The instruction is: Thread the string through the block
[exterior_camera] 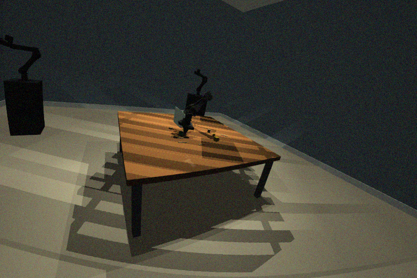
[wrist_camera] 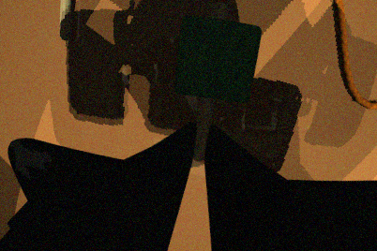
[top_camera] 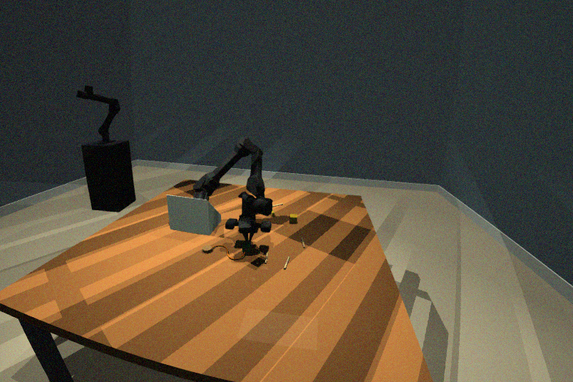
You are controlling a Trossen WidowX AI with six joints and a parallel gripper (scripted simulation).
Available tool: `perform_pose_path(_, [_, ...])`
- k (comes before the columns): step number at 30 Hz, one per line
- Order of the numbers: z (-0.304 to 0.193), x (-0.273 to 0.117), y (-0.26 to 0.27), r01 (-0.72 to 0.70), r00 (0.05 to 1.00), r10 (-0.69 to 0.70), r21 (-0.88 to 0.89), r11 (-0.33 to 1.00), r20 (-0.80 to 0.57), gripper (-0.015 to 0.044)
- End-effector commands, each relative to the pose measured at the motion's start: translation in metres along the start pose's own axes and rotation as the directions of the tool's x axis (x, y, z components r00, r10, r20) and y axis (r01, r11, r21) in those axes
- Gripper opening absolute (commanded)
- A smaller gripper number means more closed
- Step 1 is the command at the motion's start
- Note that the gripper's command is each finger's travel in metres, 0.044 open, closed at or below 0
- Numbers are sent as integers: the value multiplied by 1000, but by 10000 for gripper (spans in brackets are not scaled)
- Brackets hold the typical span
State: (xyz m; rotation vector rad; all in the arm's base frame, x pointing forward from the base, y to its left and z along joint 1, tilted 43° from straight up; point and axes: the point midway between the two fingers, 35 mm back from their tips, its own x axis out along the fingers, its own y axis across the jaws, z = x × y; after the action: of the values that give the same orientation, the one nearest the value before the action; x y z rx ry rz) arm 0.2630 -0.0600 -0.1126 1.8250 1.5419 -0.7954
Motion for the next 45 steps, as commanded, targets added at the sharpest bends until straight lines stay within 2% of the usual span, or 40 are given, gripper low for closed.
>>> perform_pose_path(1, [-6,0,-2,0,1000,0,6,1000,-4,0])
perform_pose_path(45, [-65,-3,-2,13,1000,-13,4,1000,-8,0])
